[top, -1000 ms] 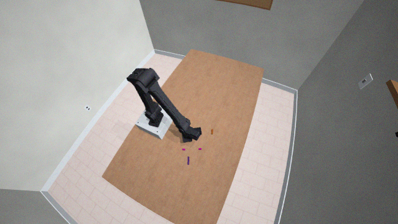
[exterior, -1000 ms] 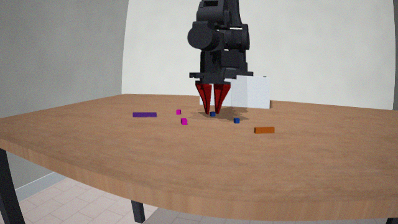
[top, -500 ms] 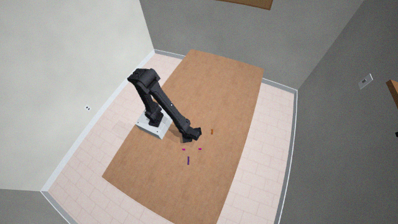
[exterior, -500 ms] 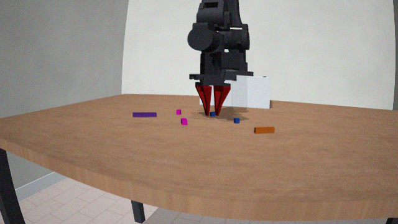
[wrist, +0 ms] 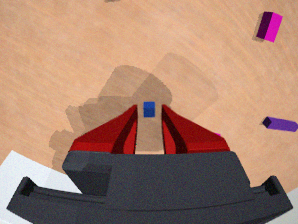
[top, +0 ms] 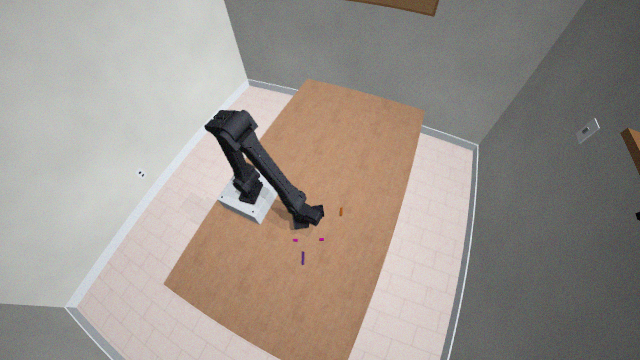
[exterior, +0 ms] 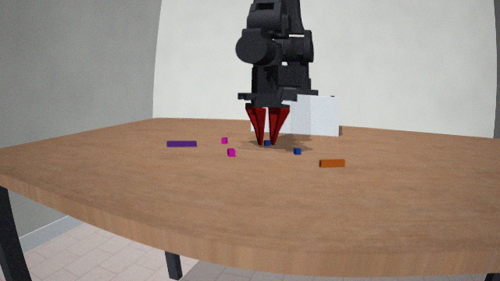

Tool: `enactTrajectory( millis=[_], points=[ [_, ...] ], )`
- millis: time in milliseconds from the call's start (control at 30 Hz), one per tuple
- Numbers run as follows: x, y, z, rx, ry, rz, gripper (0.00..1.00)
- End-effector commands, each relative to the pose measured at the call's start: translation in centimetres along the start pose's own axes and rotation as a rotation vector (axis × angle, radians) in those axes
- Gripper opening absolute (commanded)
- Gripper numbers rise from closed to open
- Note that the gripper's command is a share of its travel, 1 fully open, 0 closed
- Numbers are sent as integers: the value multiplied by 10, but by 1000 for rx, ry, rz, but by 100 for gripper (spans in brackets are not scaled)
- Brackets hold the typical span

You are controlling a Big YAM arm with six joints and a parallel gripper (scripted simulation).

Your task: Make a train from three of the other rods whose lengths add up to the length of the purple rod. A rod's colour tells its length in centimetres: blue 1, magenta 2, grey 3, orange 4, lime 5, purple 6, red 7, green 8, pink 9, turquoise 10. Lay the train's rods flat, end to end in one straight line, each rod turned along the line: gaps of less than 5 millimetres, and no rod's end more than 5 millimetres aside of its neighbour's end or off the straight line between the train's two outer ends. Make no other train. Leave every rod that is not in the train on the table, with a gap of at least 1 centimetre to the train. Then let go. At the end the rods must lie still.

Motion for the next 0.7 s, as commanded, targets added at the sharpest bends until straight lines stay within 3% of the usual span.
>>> enactTrajectory(
  millis=[0,500,533,667],
  points=[
    [5,-5,-7,-16,-2,-32,23],
    [5,-5,-7,-16,-2,-32,23],
    [5,-5,-7,-16,-2,-32,4],
    [5,-5,-7,-16,-2,-32,4]
  ],
)
Point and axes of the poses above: the point where the finger pads meet when closed, its own y axis out along the fingers, its own z axis across the jaws, x = y × z, the point moved 2 cm from there along -y, back along the fingers, and after that the axes turned 5 degrees about y, right-handed, at the moved point
